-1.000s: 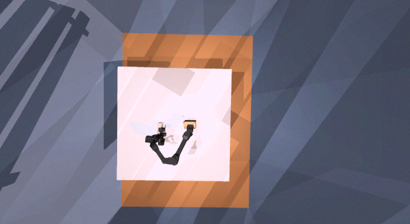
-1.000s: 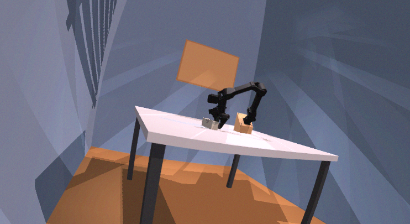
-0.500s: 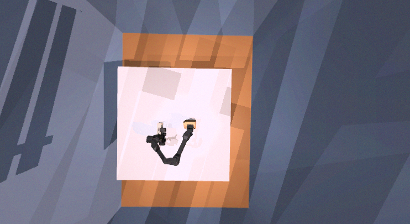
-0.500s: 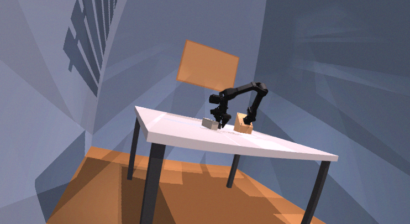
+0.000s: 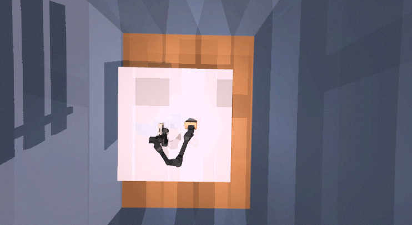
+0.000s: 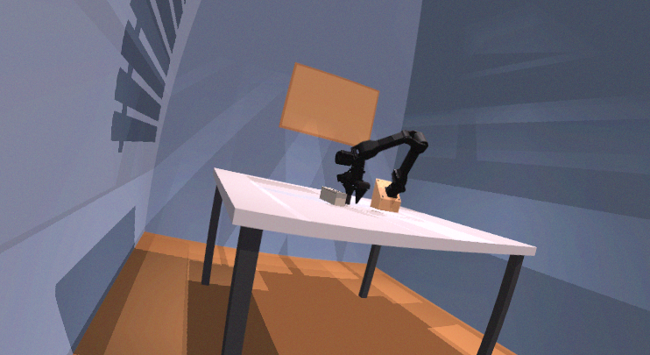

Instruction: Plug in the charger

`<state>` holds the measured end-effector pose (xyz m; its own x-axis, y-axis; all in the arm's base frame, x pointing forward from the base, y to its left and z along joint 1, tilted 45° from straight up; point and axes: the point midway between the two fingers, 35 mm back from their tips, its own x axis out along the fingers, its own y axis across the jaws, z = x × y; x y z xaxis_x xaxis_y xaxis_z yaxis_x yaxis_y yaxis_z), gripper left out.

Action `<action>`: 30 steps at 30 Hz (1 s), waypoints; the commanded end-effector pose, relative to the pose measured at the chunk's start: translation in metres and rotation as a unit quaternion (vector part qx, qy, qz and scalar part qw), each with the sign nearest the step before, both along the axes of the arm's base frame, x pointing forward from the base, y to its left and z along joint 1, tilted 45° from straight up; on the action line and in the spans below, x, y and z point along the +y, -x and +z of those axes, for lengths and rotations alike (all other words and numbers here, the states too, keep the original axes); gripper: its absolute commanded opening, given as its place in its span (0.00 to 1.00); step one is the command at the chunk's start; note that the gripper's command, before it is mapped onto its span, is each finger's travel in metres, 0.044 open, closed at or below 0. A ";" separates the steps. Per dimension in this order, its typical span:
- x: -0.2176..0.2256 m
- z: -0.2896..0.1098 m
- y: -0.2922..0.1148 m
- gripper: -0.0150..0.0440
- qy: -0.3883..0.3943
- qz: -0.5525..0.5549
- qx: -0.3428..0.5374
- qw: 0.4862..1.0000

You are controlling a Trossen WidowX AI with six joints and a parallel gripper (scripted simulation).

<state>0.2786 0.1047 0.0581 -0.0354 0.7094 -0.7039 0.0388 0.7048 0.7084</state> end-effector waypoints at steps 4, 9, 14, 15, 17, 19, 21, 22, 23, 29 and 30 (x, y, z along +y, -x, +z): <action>0.001 0.000 0.009 1.00 0.000 0.000 0.000 1.000; 0.001 0.000 0.015 1.00 0.000 0.000 0.000 1.000; 0.001 0.000 0.021 1.00 0.000 0.000 0.000 1.000; 0.001 0.000 0.022 1.00 0.000 0.000 0.000 1.000; 0.001 0.000 0.025 1.00 0.000 0.000 0.000 1.000; 0.001 -0.001 0.027 1.00 0.000 0.000 0.001 1.000; 0.001 -0.001 0.030 1.00 0.000 0.000 0.001 1.000; 0.002 -0.001 0.031 1.00 0.000 0.000 0.001 1.000; 0.002 -0.001 0.031 1.00 0.000 0.000 0.001 1.000; -0.022 0.023 0.024 1.00 0.027 -0.101 -0.047 0.993; -0.027 0.028 0.024 1.00 0.032 -0.125 -0.058 0.990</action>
